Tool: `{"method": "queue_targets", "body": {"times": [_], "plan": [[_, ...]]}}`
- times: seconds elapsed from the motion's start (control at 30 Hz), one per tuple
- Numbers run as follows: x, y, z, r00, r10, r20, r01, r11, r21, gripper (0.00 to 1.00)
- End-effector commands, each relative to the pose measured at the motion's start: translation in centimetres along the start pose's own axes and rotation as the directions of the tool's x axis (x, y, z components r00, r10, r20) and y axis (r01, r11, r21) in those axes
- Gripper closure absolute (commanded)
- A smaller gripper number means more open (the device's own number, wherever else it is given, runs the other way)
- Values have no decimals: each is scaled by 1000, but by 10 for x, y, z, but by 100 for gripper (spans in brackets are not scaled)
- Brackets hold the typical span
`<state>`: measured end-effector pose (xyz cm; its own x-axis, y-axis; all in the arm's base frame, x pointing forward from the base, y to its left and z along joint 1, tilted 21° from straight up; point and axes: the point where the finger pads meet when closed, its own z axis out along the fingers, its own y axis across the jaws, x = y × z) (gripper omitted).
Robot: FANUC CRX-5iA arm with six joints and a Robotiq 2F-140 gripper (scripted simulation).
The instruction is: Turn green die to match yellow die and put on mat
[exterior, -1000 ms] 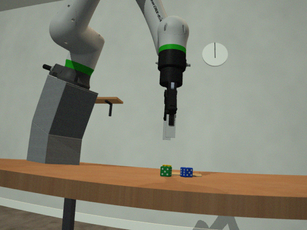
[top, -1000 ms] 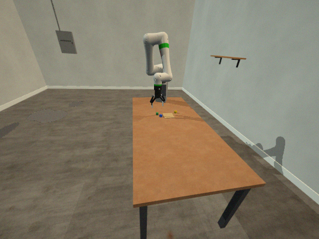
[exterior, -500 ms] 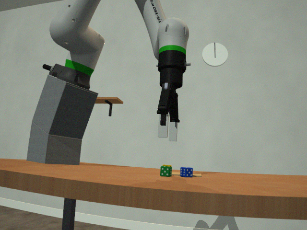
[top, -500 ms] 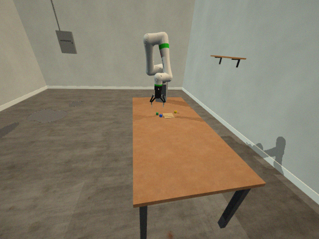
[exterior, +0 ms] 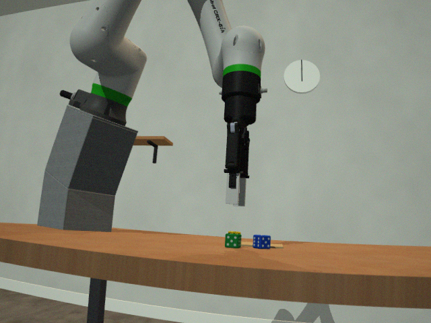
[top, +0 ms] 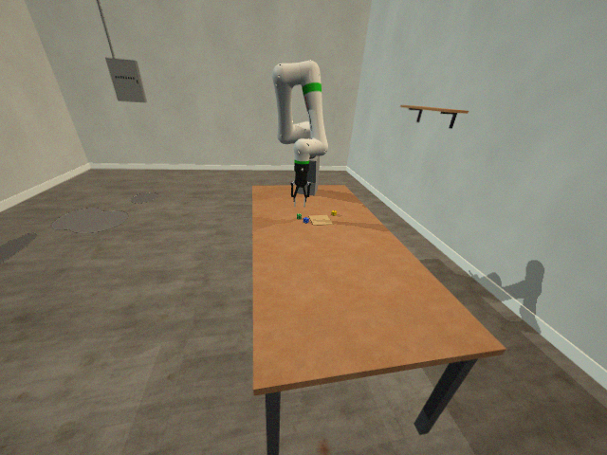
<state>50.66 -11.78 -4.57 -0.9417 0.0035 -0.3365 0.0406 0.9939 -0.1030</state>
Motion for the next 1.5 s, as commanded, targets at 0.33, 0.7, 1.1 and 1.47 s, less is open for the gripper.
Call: {"method": "queue_targets", "body": {"times": [0.33,0.7,1.1,1.47], "plan": [[0,0,0,1000,0,0,0,1000,0,72],[0,0,0,1000,0,0,0,1000,0,72],[0,0,2,1000,1,0,-1,1000,2,72],[0,0,13,1000,1,0,-1,1000,4,72]]}}
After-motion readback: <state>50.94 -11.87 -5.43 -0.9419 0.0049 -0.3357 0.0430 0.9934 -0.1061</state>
